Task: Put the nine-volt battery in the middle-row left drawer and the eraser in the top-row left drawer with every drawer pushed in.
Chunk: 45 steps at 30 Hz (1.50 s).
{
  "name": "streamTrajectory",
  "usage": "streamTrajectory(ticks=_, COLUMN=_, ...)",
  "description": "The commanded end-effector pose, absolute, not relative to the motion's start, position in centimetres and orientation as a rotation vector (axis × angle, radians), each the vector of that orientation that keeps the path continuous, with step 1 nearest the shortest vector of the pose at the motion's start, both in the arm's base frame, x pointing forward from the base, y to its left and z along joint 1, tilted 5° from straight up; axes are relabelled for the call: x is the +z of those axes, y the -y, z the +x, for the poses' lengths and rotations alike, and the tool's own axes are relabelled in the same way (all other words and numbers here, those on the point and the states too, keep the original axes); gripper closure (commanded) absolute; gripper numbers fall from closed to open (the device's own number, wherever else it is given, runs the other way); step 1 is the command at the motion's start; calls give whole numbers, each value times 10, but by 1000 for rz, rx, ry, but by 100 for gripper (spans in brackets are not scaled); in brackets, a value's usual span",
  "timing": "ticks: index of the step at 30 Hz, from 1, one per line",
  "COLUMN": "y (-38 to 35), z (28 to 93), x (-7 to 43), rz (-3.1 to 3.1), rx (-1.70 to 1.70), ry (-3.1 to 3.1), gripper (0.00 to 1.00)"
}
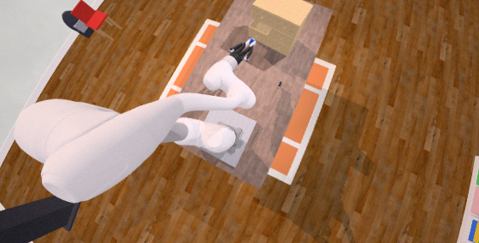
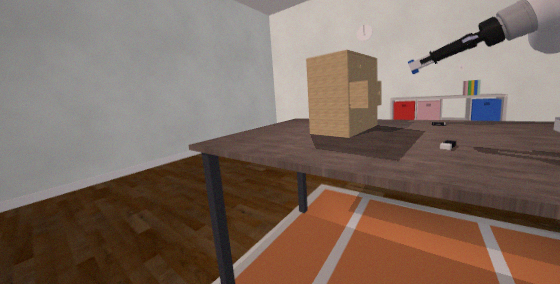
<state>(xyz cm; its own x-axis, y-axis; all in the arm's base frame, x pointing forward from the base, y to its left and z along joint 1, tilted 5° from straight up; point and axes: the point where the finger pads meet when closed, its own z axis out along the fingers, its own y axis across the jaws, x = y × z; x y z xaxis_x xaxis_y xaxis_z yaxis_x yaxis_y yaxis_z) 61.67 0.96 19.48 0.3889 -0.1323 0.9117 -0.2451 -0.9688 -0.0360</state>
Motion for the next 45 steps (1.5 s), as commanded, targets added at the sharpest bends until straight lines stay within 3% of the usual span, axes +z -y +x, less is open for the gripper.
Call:
streamTrajectory(ticks=1, y=-8, z=623, x=194, rz=2530, rx=1646, ry=345, gripper=86)
streamTrajectory(ticks=45, y=25, z=754, x=185, rz=2530, rx=1646, ry=345, gripper=86)
